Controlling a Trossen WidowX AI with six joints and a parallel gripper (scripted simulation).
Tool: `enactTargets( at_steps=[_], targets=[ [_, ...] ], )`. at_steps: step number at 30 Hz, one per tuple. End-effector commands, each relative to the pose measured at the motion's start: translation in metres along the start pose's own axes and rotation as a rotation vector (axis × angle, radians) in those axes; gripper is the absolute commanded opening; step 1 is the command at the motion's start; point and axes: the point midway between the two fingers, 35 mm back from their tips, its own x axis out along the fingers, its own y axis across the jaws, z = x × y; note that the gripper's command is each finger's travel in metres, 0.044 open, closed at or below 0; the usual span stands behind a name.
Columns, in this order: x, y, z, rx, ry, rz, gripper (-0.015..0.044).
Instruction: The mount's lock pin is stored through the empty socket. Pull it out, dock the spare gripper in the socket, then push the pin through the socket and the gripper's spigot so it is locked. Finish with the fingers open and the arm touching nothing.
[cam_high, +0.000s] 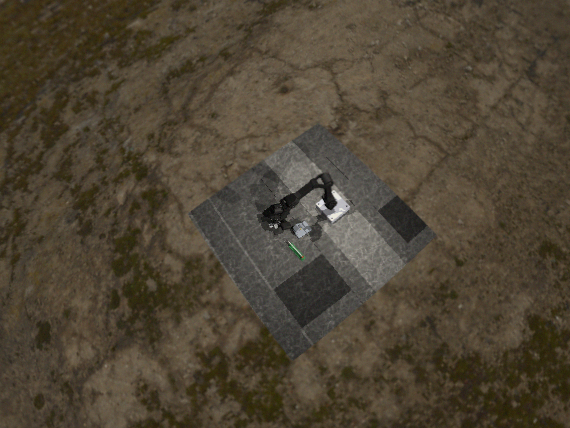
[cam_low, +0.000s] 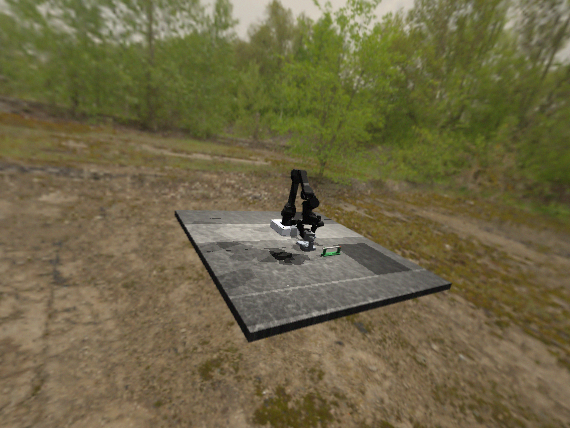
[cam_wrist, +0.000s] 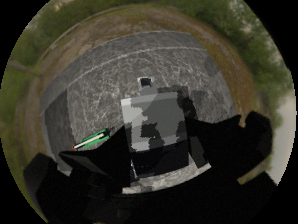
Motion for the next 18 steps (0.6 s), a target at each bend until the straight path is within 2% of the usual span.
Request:
enactTargets(
  at_steps=[1,18],
  targets=[
    [0.000,0.000,0.001,0.000,-0.005,-0.001,0.0000],
    [-0.002,0.016,-0.026,-0.043,0.110,-0.074,0.0000]
  ],
)
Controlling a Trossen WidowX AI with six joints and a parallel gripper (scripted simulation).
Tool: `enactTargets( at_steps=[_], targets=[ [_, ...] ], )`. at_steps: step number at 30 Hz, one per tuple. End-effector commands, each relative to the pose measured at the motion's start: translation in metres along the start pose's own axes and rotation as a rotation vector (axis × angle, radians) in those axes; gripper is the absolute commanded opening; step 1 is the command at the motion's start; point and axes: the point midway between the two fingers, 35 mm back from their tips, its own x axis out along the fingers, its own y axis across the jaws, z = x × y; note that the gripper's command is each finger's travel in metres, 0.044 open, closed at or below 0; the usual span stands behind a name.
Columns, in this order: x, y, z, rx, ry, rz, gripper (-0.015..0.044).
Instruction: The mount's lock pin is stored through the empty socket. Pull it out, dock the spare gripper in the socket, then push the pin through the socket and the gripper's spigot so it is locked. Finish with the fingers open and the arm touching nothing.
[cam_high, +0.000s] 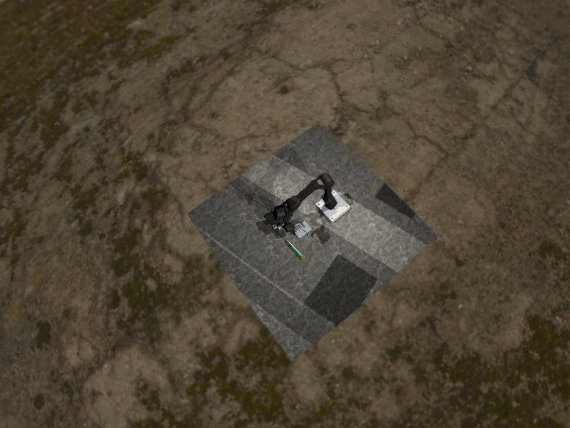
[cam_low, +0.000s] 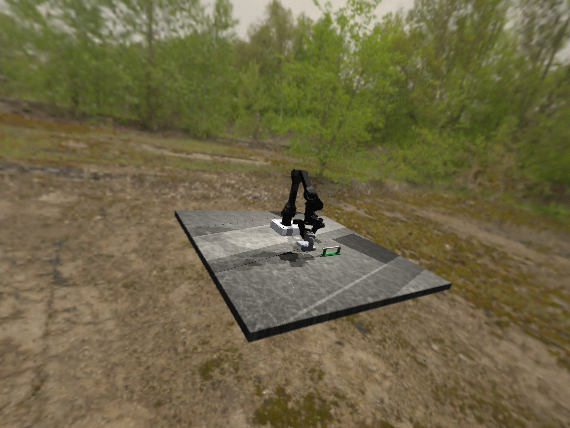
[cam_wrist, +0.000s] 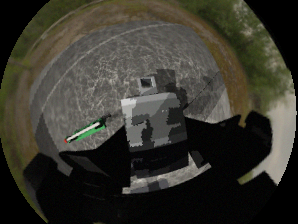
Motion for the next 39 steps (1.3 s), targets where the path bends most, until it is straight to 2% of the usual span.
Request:
enactTargets(
  at_steps=[1,39],
  targets=[
    [-0.001,0.002,-0.004,0.001,0.016,-0.020,0.0000],
    [-0.015,0.019,-0.068,-0.197,0.262,-0.298,0.0000]
  ],
)
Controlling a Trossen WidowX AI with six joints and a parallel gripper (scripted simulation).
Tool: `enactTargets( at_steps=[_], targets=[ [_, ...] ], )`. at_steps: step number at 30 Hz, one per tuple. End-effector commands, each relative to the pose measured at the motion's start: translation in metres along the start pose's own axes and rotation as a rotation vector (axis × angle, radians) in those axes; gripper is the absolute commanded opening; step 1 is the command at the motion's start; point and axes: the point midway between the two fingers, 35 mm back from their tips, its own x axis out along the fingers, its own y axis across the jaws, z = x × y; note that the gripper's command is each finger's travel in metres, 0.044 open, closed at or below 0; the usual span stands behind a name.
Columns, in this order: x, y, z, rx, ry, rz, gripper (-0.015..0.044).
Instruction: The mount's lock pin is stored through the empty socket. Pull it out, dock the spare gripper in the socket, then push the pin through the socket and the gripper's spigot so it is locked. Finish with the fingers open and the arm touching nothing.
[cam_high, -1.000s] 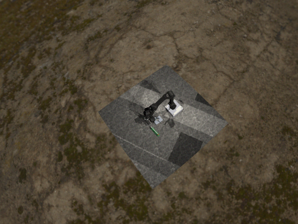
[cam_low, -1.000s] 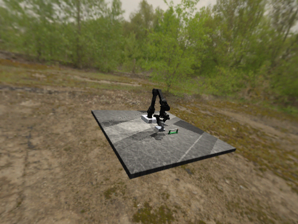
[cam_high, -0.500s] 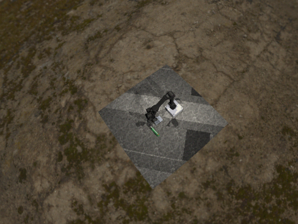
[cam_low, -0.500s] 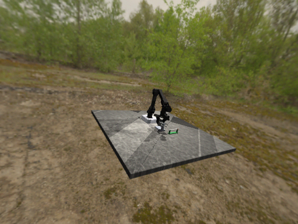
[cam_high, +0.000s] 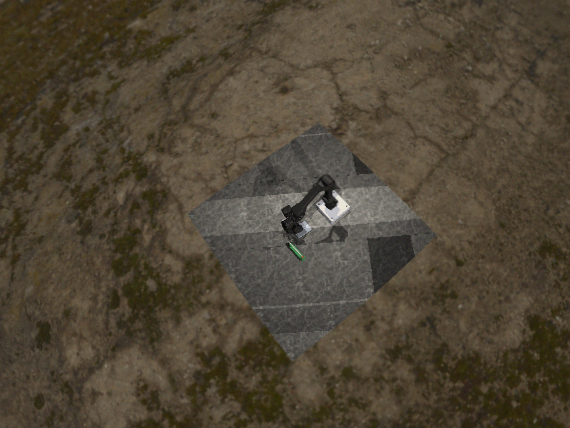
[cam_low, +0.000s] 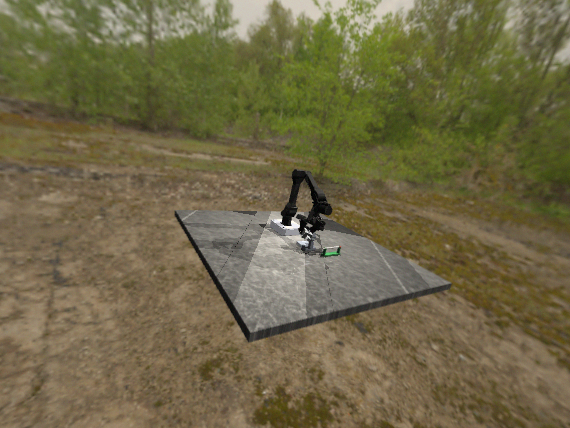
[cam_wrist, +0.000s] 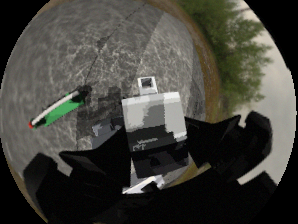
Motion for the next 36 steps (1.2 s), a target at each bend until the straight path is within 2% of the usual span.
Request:
enactTargets(
  at_steps=[1,36],
  targets=[
    [0.000,0.005,-0.020,-0.055,0.066,-0.030,0.0000],
    [-0.022,0.013,-0.077,-0.411,0.230,-0.243,0.0000]
  ],
)
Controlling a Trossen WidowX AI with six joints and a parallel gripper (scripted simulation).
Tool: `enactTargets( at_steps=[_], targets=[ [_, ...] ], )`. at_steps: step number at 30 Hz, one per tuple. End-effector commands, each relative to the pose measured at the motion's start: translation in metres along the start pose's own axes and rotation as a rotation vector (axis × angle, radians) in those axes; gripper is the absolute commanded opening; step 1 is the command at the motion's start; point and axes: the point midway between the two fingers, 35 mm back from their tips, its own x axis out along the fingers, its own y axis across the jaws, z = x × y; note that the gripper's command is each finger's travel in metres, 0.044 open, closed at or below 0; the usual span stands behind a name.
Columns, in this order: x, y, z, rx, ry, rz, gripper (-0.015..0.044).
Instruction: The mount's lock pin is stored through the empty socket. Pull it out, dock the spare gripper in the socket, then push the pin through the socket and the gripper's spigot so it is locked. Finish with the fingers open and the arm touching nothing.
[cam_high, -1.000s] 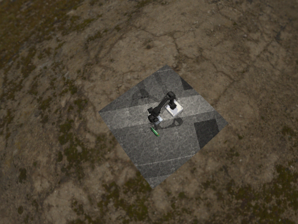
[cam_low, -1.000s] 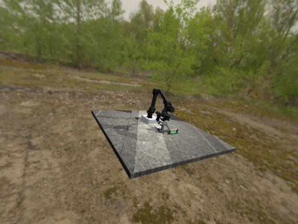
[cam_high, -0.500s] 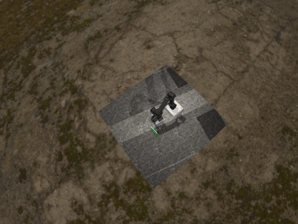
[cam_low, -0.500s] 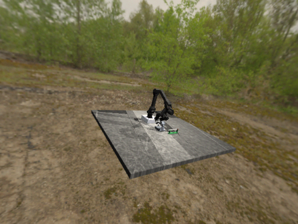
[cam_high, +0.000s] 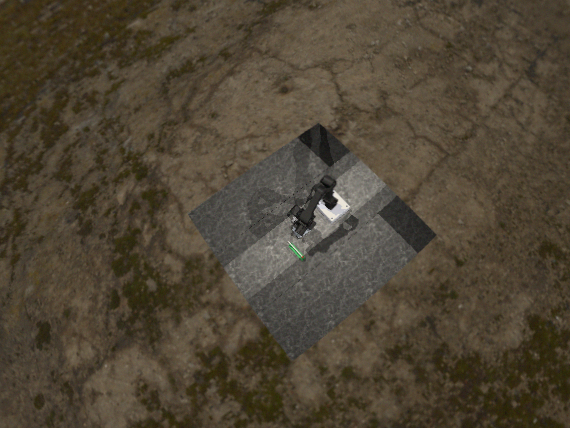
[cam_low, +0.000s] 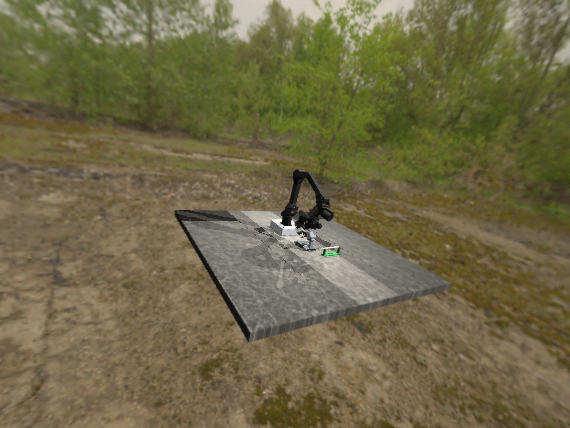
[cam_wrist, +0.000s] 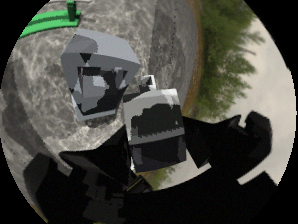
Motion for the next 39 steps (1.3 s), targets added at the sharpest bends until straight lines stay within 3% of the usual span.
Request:
enactTargets(
  at_steps=[1,39],
  targets=[
    [-0.005,0.004,-0.004,-0.053,0.004,-0.041,0.0000],
    [-0.060,0.022,-0.035,-0.524,-0.079,-0.527,0.0000]
  ],
)
